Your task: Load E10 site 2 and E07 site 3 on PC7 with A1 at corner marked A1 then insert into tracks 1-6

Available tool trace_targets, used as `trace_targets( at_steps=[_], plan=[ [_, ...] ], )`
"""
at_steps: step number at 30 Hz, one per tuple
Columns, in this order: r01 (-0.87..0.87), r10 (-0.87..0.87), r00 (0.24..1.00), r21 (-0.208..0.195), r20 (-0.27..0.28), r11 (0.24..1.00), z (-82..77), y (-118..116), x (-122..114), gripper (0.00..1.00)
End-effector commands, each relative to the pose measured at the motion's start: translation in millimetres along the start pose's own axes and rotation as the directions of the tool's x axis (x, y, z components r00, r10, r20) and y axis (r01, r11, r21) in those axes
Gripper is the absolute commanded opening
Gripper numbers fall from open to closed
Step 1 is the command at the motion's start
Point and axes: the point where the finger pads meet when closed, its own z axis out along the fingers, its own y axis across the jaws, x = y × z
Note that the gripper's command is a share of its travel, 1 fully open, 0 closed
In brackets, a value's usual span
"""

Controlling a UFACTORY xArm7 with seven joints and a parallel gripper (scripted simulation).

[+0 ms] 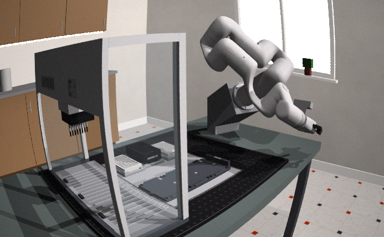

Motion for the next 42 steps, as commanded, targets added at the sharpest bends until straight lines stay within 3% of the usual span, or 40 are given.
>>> trace_targets(
  at_steps=[1,17,20,27,30,38,42],
  plan=[
    [0.001,-0.001,1.000,0.000,0.001,1.000,0.0,0.0,0.1,1.00],
    [0.001,-0.001,1.000,0.000,0.001,1.000,0.0,0.0,0.1,1.00],
    [-0.065,0.064,0.995,0.018,0.074,0.998,-8.7,-3.7,-11.6,1.00],
    [-0.071,0.069,0.994,0.019,0.081,0.997,-23.0,-10.0,-30.8,1.00],
    [-0.139,0.134,0.979,0.027,0.155,0.990,-33.2,-14.0,-41.3,1.00],
    [-0.144,0.138,0.978,0.027,0.159,0.989,-49.0,-20.2,-57.4,1.00],
    [-0.214,0.203,0.951,0.026,0.234,0.976,-64.2,-25.8,-69.4,1.00]
  ],
)
